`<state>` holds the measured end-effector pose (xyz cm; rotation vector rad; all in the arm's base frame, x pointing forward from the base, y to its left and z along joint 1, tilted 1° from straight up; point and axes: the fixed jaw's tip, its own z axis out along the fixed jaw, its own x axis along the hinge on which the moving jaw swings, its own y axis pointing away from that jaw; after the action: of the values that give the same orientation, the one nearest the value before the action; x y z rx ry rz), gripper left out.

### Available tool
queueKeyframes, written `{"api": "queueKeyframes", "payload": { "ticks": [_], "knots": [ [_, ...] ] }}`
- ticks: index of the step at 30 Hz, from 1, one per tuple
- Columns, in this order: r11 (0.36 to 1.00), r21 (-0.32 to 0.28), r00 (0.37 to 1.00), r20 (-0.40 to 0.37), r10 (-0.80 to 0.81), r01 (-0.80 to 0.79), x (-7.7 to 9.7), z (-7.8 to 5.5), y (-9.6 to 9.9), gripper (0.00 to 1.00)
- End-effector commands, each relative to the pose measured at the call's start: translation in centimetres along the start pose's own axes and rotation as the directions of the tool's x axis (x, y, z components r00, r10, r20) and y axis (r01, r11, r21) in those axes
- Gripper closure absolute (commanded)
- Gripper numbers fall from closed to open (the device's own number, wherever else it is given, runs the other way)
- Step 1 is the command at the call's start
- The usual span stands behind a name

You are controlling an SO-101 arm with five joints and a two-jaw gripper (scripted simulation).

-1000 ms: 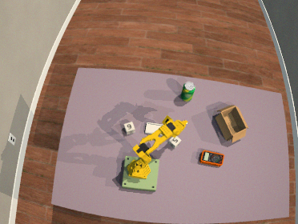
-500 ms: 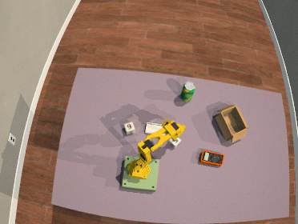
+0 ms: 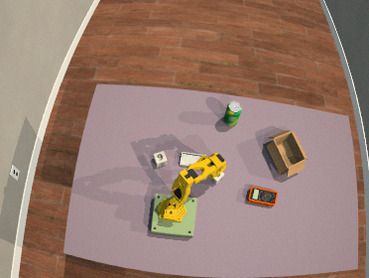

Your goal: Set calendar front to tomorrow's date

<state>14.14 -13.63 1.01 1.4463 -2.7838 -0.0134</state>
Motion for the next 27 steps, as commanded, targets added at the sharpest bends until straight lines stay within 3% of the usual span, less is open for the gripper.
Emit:
{"api": "queueKeyframes", "payload": {
  "ticks": [1,27],
  "knots": [
    [1.000,-0.019,1.000,0.005,-0.001,0.001,0.07,0.45,0.27,0.65],
    [1.000,-0.011,1.000,0.003,-0.001,0.001,0.14,0.59,0.05,0.65]
  ]
}}
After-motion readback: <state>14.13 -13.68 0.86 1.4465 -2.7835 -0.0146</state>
